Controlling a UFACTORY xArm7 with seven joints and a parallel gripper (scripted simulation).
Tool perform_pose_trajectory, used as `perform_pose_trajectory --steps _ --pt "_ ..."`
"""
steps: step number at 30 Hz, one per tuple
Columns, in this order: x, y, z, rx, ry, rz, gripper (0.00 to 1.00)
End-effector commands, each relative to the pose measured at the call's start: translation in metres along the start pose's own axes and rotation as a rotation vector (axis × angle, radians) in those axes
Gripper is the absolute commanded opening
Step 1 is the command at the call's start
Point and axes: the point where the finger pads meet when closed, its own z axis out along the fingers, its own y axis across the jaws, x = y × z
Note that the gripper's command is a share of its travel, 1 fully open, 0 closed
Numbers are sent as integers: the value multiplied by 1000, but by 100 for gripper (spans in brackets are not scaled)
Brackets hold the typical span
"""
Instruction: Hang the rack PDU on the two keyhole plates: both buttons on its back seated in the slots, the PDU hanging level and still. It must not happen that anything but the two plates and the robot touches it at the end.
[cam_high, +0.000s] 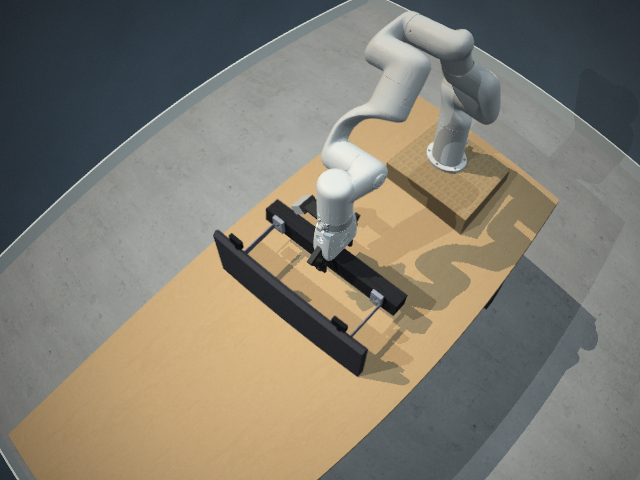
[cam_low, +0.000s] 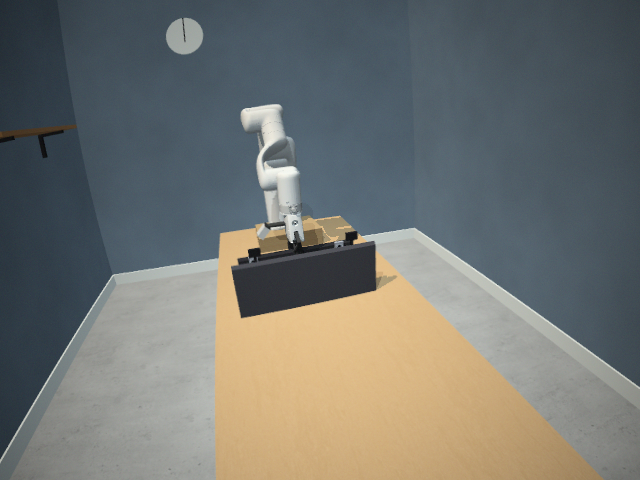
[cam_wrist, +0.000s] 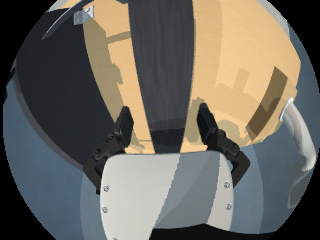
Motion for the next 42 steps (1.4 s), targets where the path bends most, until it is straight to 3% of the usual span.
perform_pose_trajectory --steps 1,13,30,42 --pt "0 -2 -2 5 0 0 100" --pt "0 -2 -6 5 0 0 100" --pt "0 -2 -64 5 0 0 100" --pt "0 0 -66 5 0 0 100"
